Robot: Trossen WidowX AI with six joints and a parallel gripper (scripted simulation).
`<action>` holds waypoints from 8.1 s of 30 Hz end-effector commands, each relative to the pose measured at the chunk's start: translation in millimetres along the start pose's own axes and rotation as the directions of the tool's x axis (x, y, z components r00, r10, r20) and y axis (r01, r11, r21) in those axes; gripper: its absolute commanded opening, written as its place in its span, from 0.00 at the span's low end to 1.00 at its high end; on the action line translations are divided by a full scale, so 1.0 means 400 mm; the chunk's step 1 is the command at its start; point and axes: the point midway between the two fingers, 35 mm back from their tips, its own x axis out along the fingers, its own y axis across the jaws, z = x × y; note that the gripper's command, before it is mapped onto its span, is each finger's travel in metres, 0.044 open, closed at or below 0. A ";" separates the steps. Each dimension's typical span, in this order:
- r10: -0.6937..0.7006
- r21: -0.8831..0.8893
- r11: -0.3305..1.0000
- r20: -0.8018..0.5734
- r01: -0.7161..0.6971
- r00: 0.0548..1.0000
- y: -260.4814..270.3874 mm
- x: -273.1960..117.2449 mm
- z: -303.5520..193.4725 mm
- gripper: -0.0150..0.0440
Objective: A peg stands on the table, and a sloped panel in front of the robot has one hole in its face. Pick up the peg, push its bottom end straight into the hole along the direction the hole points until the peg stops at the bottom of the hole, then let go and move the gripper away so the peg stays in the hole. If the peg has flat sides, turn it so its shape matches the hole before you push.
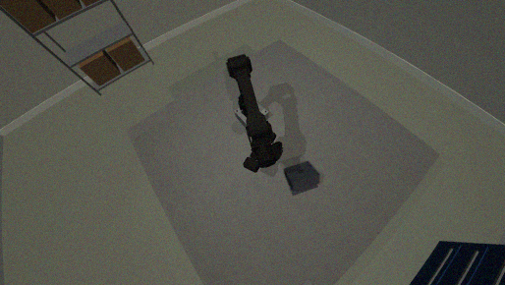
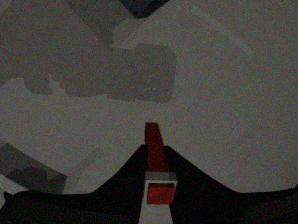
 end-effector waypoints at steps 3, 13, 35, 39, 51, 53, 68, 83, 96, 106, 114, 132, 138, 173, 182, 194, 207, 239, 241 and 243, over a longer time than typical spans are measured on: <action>0.001 -0.001 1.000 0.004 -0.001 1.000 0.000 -0.028 0.001 0.25; -0.041 -0.063 0.997 0.018 0.042 0.999 0.011 -0.031 0.027 0.25; -0.139 -0.206 0.967 0.065 0.150 0.988 0.043 -0.039 0.089 0.25; -0.156 -0.231 0.958 0.075 0.169 0.985 0.050 -0.041 0.100 0.25; -0.203 -0.300 0.926 0.111 0.228 0.973 0.071 -0.048 0.133 0.25; -0.211 -0.311 0.920 0.117 0.237 0.971 0.075 -0.049 0.138 0.25; -0.263 -0.388 0.868 0.168 0.309 0.950 0.106 -0.060 0.177 0.25; -0.308 -0.453 0.807 0.226 0.379 0.924 0.141 -0.073 0.215 0.25; -0.340 -0.501 0.747 0.279 0.438 0.898 0.174 -0.085 0.245 0.25; -0.360 -0.531 0.698 0.322 0.481 0.876 0.201 -0.096 0.267 0.25; -0.373 -0.551 0.657 0.357 0.515 0.856 0.224 -0.104 0.283 0.25; -0.383 -0.565 0.619 0.390 0.546 0.838 0.222 -0.068 0.325 0.25; -0.386 -0.569 0.608 0.399 0.554 0.832 0.217 -0.048 0.340 0.25; -0.392 -0.575 0.584 0.418 0.573 0.819 0.189 0.035 0.388 0.25; -0.398 -0.569 0.587 0.418 0.577 0.817 0.188 0.031 0.388 0.25; -0.398 -0.569 0.587 0.418 0.576 0.817 0.189 0.033 0.387 0.25; -0.398 -0.569 0.587 0.418 0.577 0.817 0.185 0.048 0.392 0.25; -0.398 -0.568 0.586 0.419 0.577 0.816 0.167 0.091 0.417 0.25; -0.398 -0.568 0.586 0.419 0.577 0.816 0.166 0.094 0.418 0.25; -0.398 -0.568 0.586 0.419 0.577 0.816 0.164 0.097 0.420 0.25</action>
